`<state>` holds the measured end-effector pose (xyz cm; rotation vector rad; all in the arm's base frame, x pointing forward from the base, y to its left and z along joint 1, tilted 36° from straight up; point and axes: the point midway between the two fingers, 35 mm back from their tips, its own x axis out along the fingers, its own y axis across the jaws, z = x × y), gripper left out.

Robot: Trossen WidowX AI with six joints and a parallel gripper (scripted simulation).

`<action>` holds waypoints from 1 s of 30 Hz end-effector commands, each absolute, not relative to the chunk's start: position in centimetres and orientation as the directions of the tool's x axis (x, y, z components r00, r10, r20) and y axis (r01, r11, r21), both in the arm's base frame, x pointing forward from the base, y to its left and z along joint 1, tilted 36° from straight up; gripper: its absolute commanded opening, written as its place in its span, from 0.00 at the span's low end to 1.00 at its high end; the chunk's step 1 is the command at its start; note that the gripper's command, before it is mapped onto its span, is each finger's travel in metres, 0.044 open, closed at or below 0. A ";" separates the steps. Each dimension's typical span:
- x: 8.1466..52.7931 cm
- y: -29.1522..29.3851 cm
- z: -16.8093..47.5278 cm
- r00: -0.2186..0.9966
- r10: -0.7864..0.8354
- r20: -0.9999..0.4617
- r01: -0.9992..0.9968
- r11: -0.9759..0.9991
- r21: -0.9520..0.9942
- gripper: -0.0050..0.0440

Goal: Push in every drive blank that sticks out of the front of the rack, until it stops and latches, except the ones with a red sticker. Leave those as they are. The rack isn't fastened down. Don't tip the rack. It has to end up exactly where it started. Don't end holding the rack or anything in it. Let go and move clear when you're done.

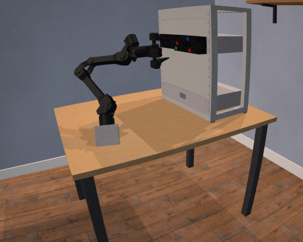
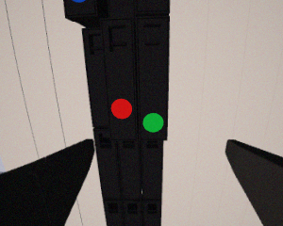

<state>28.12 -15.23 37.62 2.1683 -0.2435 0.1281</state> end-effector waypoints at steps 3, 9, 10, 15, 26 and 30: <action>28.0 -15.3 38.1 0.973 -0.128 0.191 -0.230 -0.546 0.806 1.00; 28.0 -15.7 37.9 0.973 -0.128 0.191 -0.230 -0.546 0.806 1.00; 28.0 -15.9 37.8 0.973 -0.128 0.192 -0.230 -0.546 0.806 1.00; 27.9 -18.0 36.8 0.973 -0.128 0.192 -0.230 -0.546 0.806 1.00; 27.7 -22.9 34.5 0.973 -0.128 0.192 -0.230 -0.546 0.806 1.00; 27.7 -24.4 33.9 0.973 -0.128 0.191 -0.230 -0.546 0.806 1.00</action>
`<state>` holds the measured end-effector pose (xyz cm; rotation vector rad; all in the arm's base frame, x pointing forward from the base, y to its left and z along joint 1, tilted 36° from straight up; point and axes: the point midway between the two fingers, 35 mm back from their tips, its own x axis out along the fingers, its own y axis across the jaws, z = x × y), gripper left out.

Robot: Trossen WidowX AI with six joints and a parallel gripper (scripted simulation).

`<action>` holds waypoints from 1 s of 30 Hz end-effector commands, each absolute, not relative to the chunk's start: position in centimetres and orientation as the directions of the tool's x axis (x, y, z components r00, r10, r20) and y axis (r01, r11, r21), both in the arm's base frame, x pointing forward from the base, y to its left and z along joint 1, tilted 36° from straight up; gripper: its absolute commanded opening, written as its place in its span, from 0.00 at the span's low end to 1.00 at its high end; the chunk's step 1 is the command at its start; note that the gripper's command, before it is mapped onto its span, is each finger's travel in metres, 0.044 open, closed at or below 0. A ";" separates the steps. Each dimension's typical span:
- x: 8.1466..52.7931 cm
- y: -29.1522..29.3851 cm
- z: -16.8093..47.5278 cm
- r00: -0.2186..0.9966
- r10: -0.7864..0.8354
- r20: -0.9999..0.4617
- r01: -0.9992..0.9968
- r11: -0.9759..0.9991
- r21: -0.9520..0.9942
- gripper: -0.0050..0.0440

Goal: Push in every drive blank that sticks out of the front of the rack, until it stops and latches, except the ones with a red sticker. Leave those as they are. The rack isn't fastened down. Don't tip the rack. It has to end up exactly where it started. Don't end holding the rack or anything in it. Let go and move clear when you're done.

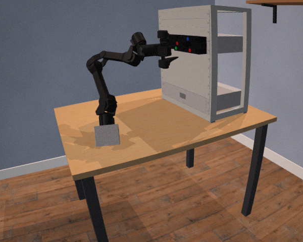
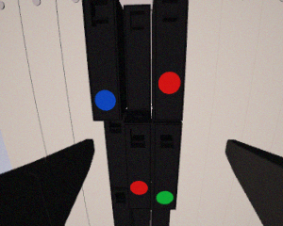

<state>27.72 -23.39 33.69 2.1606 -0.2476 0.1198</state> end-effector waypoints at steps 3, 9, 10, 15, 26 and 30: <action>27.7 -25.0 33.6 0.973 -0.128 0.191 -0.230 -0.546 0.806 1.00; 27.6 -25.3 33.5 0.973 -0.128 0.191 -0.230 -0.546 0.806 1.00; 27.6 -25.3 33.5 0.973 -0.128 0.191 -0.230 -0.546 0.806 1.00; 27.6 -25.3 33.5 0.973 -0.128 0.191 -0.230 -0.546 0.806 1.00; 27.6 -25.3 33.5 0.973 -0.128 0.191 -0.230 -0.546 0.806 1.00; 27.6 -25.3 33.5 0.973 -0.128 0.191 -0.230 -0.546 0.806 1.00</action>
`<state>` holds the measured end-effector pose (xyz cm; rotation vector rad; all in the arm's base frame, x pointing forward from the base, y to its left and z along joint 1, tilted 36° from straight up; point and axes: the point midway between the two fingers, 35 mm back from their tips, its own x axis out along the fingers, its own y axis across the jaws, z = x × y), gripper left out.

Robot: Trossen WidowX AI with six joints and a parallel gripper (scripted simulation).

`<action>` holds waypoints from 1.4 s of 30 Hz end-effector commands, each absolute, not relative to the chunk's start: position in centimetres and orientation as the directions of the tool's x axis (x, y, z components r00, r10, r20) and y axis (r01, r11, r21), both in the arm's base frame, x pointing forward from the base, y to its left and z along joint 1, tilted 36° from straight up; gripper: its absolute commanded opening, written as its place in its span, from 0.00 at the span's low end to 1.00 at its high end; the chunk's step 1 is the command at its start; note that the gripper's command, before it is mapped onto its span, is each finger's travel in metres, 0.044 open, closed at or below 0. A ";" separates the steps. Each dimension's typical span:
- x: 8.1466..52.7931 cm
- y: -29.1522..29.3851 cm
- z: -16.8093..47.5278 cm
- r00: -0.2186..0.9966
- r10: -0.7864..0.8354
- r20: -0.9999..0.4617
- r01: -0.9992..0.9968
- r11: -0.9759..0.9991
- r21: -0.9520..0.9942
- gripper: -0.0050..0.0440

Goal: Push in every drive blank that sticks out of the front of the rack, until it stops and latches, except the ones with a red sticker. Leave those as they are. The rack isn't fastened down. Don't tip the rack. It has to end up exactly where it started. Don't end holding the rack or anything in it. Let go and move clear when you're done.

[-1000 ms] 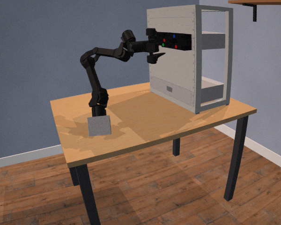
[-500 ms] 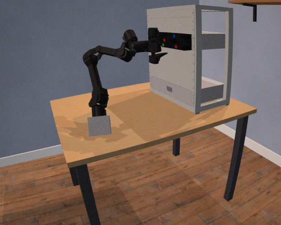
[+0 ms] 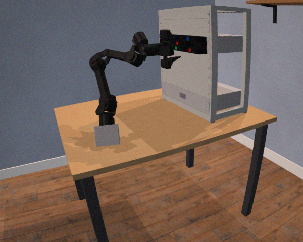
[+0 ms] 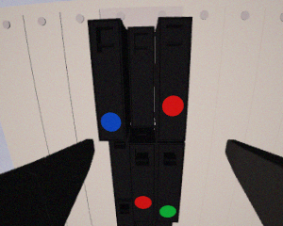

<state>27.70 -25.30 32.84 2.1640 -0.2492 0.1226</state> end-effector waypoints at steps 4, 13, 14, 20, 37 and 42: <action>27.6 -25.3 33.5 0.973 -0.128 0.191 -0.230 -0.546 0.806 1.00; 27.6 -25.3 33.5 0.973 -0.128 0.191 -0.230 -0.546 0.806 1.00; 27.6 -25.3 33.5 0.973 -0.128 0.191 -0.230 -0.546 0.806 1.00; 27.6 -25.3 33.5 0.973 -0.128 0.191 -0.230 -0.546 0.806 1.00; 27.6 -25.3 33.5 0.973 -0.128 0.191 -0.230 -0.546 0.806 0.10; 27.6 -25.3 33.5 0.973 -0.128 0.191 -0.230 -0.546 0.806 0.10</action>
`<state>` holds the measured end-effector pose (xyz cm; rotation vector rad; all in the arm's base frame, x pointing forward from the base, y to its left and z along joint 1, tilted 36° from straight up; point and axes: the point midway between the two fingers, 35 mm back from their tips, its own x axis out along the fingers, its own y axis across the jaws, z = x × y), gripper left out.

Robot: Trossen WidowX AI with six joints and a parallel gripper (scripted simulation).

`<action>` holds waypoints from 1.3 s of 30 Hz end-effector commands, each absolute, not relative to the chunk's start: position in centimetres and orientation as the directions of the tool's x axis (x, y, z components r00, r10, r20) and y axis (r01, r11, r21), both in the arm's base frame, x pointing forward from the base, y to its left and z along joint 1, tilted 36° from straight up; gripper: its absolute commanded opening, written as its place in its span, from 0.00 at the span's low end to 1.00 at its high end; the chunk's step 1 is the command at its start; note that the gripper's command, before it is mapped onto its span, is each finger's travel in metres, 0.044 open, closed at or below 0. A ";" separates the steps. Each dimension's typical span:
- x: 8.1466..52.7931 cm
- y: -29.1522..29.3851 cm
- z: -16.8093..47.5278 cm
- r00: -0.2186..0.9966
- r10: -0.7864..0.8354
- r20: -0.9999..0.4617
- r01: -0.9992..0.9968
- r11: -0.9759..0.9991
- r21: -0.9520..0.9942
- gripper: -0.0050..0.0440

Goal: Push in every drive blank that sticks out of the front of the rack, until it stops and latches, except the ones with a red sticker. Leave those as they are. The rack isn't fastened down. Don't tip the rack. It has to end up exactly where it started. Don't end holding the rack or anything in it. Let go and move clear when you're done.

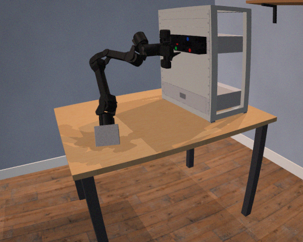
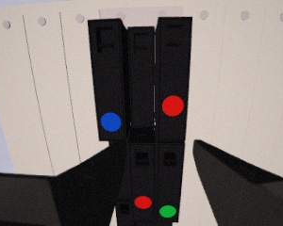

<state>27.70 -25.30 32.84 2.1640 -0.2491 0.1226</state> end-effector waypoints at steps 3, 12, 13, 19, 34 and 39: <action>27.6 -25.3 33.5 0.973 -0.128 0.191 -0.230 -0.546 0.806 0.10; 27.6 -25.3 33.5 0.973 -0.128 0.191 -0.230 -0.546 0.806 0.10; 27.6 -25.3 33.5 0.973 -0.128 0.191 -0.230 -0.546 0.806 0.10; 27.6 -25.3 33.5 0.973 -0.128 0.191 -0.230 -0.546 0.806 0.10; 27.7 -23.8 34.0 0.973 -0.128 0.191 -0.230 -0.546 0.806 0.10; 27.9 -21.3 35.1 0.973 -0.128 0.191 -0.230 -0.546 0.806 0.10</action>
